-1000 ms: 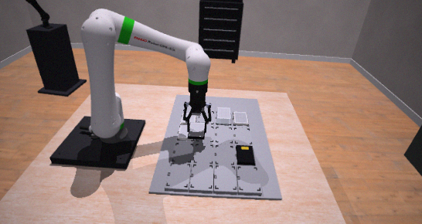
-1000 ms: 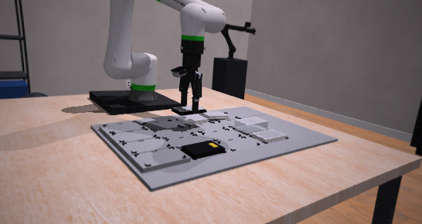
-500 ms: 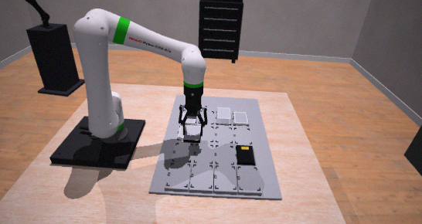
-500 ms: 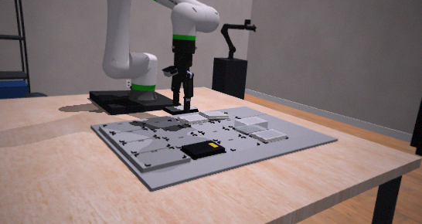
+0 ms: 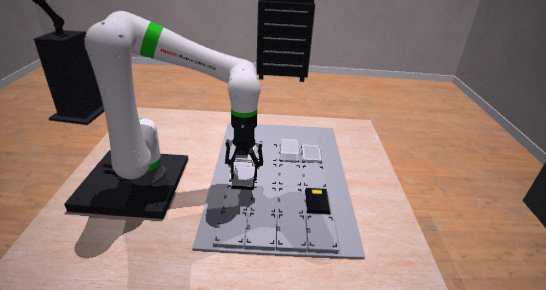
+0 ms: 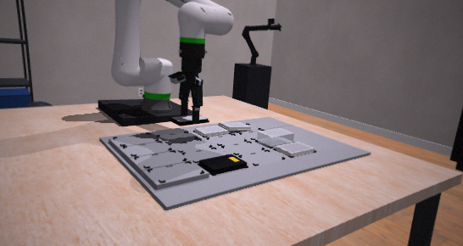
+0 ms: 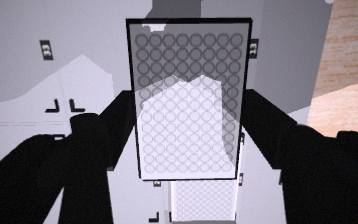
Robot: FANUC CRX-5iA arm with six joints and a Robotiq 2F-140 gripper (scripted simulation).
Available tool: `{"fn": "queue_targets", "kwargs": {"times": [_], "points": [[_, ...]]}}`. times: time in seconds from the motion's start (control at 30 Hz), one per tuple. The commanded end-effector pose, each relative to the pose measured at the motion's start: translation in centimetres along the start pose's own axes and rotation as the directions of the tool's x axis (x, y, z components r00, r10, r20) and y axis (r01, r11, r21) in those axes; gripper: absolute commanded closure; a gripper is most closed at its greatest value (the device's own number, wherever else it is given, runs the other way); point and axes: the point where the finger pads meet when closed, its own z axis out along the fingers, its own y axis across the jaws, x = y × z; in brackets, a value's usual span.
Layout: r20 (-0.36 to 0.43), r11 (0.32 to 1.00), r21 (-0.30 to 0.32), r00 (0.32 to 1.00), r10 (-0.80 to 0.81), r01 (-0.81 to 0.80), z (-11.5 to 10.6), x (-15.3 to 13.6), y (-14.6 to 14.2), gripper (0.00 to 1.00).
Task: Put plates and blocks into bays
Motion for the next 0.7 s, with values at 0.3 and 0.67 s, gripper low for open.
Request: {"fn": "queue_targets", "kwargs": {"times": [0.3, 0.67], "points": [[0.0, 1.0, 0.002, 1.0, 0.0, 0.0, -0.1, 2.8, 1.7, 0.9], [0.0, 1.0, 0.002, 1.0, 0.0, 0.0, -0.1, 4.1, 2.6, 0.9]]}}
